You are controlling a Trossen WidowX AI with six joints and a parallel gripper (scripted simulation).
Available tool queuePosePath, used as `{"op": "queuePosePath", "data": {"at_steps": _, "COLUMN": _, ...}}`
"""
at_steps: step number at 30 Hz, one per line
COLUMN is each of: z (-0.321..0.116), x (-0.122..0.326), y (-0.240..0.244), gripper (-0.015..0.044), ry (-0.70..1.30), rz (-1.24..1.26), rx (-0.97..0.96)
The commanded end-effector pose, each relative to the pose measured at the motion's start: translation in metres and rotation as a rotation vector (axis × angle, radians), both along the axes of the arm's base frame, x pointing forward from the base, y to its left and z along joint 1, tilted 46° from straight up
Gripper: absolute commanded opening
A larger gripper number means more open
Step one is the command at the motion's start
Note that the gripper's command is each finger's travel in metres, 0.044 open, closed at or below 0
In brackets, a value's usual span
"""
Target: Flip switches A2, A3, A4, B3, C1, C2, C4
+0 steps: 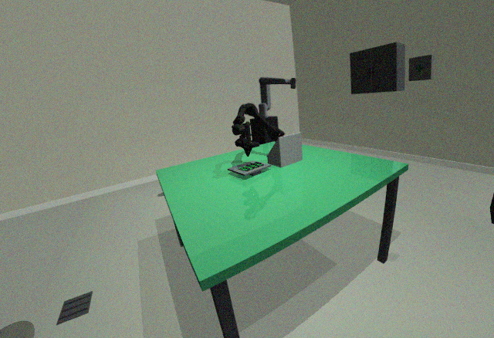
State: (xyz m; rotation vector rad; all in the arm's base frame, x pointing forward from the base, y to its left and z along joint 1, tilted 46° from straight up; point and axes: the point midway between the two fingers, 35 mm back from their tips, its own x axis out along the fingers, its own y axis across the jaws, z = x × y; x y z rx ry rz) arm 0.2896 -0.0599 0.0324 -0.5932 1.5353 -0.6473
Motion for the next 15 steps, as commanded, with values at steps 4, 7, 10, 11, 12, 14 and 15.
{"op": "queuePosePath", "data": {"at_steps": 4, "z": -0.009, "x": 0.007, "y": 0.025, "gripper": 0.0000, "ry": 0.006, "rz": -0.009, "rx": 0.005}}
{"op": "queuePosePath", "data": {"at_steps": 7, "z": -0.014, "x": 0.009, "y": 0.031, "gripper": 0.0000, "ry": 0.006, "rz": -0.009, "rx": 0.004}}
{"op": "queuePosePath", "data": {"at_steps": 10, "z": -0.014, "x": 0.009, "y": 0.031, "gripper": 0.0000, "ry": 0.006, "rz": -0.009, "rx": 0.004}}
{"op": "queuePosePath", "data": {"at_steps": 11, "z": -0.014, "x": 0.009, "y": 0.031, "gripper": 0.0000, "ry": 0.006, "rz": -0.009, "rx": 0.004}}
{"op": "queuePosePath", "data": {"at_steps": 12, "z": -0.014, "x": 0.009, "y": 0.031, "gripper": 0.0000, "ry": 0.006, "rz": -0.009, "rx": 0.004}}
{"op": "queuePosePath", "data": {"at_steps": 14, "z": -0.014, "x": 0.009, "y": 0.031, "gripper": 0.0000, "ry": 0.006, "rz": -0.009, "rx": 0.004}}
{"op": "queuePosePath", "data": {"at_steps": 15, "z": -0.014, "x": 0.009, "y": 0.031, "gripper": 0.0000, "ry": 0.006, "rz": -0.009, "rx": 0.004}}
